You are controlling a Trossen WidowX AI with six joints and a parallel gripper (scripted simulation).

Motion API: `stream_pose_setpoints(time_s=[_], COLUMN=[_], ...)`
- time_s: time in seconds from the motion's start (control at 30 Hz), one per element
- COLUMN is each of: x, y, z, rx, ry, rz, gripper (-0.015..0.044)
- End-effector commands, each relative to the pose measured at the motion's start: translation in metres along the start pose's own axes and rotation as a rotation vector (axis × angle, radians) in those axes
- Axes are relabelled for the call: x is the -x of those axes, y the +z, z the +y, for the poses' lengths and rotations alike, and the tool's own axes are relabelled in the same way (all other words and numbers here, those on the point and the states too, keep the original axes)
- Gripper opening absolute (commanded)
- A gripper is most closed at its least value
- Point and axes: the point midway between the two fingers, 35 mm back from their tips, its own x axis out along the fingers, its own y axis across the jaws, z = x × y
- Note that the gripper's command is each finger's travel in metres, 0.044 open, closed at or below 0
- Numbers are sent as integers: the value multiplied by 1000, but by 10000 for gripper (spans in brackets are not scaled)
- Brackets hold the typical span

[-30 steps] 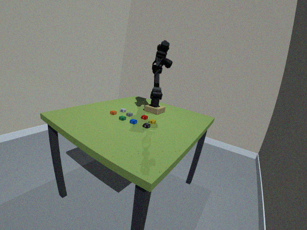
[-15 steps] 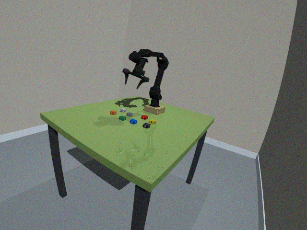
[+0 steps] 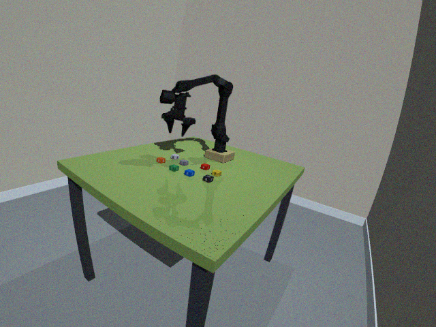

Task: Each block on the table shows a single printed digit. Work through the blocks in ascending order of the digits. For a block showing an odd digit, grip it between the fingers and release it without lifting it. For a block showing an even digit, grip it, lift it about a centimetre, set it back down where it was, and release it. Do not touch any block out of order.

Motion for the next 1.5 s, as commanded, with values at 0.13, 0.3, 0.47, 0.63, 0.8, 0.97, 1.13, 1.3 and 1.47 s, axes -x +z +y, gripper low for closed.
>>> stream_pose_setpoints(time_s=[0.13, 0.3, 0.47, 0.63, 0.8, 0.97, 1.13, 1.3, 1.47], x=[-5, -5, -5, -5, -4, -3, -3, -3, -3], y=[-2, -2, -2, -1, 26, 40, 40, 40, 40], z=[-1, -1, -1, 1, 49, 91, 91, 91, 91], rx=[-27, -27, -27, -27, -27, -27, -27, -27, -27], ry=[14, 14, 14, 15, 20, 24, 24, 24, 24], rz=[12, 12, 12, 11, 9, 8, 8, 8, 8], gripper=[400, 400, 400, 400, 400, 400, 400, 400, 400])
